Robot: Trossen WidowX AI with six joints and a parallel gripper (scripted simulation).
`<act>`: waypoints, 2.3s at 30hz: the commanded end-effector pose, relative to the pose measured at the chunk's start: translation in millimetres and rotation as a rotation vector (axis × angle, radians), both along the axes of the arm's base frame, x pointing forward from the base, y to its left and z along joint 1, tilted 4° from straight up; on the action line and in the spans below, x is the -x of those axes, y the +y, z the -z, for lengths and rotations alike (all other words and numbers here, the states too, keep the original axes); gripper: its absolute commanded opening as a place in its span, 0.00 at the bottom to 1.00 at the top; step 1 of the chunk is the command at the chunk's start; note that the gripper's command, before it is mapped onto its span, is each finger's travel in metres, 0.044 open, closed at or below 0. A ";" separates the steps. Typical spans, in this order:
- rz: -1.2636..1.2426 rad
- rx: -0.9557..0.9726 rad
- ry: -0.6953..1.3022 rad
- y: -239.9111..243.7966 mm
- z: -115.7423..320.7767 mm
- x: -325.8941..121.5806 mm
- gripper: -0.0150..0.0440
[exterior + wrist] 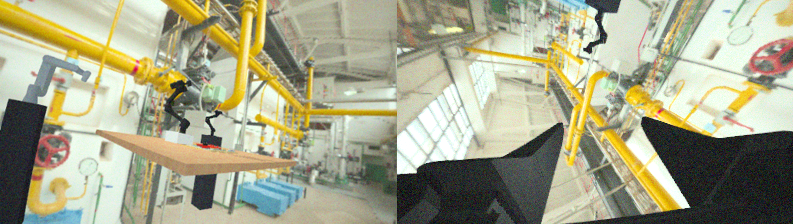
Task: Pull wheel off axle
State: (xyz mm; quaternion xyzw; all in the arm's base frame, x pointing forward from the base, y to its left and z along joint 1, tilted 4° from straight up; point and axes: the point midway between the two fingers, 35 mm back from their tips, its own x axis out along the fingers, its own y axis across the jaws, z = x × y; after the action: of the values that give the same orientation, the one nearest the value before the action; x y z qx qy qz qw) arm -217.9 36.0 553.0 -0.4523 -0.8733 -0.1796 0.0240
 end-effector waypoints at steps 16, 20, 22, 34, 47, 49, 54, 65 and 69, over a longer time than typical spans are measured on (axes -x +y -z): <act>-0.110 0.174 0.542 45.4 -43.7 -86.9 0.76; -0.120 0.221 0.676 57.3 -50.1 -107.3 0.76; -0.120 0.235 0.754 65.4 -53.5 -121.8 0.76; -0.141 0.307 1.214 103.0 -63.2 -208.3 0.76; -0.252 0.335 1.824 132.1 -51.2 -314.5 0.76; -0.269 0.335 1.921 136.2 -46.2 -332.2 0.76; -0.320 0.318 2.168 144.9 -29.8 -377.3 0.76; -0.466 0.183 2.698 153.4 23.3 -471.1 0.76; -0.532 0.094 2.880 152.7 47.8 -501.9 0.76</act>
State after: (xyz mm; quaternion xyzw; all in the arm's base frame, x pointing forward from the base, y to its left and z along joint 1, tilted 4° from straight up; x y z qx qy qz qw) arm 263.8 189.5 521.3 -0.1011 -0.2085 0.4613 0.8565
